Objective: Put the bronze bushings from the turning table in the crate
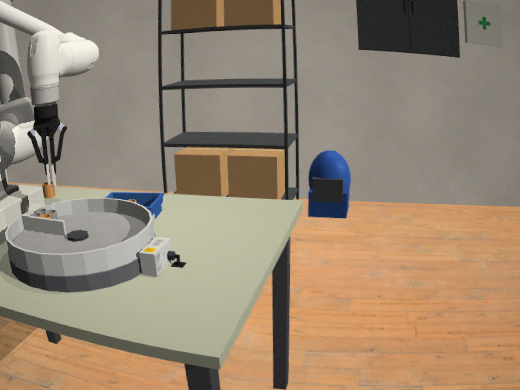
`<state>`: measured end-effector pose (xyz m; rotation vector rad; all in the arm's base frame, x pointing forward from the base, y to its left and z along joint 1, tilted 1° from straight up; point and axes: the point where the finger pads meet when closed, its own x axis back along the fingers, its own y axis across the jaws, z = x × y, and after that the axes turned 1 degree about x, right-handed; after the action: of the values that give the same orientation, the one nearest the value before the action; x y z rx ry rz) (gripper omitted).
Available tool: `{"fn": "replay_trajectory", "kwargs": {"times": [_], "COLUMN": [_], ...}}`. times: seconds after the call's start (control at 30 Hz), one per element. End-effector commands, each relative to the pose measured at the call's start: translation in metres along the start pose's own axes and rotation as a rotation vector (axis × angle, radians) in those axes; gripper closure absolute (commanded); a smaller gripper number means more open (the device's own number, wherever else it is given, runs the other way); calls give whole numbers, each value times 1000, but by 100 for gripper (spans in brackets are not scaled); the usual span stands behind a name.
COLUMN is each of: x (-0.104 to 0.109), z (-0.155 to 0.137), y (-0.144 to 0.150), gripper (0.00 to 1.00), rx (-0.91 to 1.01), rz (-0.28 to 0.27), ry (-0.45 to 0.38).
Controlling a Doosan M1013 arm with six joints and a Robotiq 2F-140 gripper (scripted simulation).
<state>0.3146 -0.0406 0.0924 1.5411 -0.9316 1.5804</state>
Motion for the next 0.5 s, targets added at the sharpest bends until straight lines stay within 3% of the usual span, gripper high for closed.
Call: {"fn": "replay_trajectory", "kwargs": {"times": [0.0, 0.47], "x": [0, 0], "z": [0, -5], "y": [0, -7], "gripper": [100, 100], "rx": [0, 14], "rz": [0, 0], "ry": [0, 0]}}
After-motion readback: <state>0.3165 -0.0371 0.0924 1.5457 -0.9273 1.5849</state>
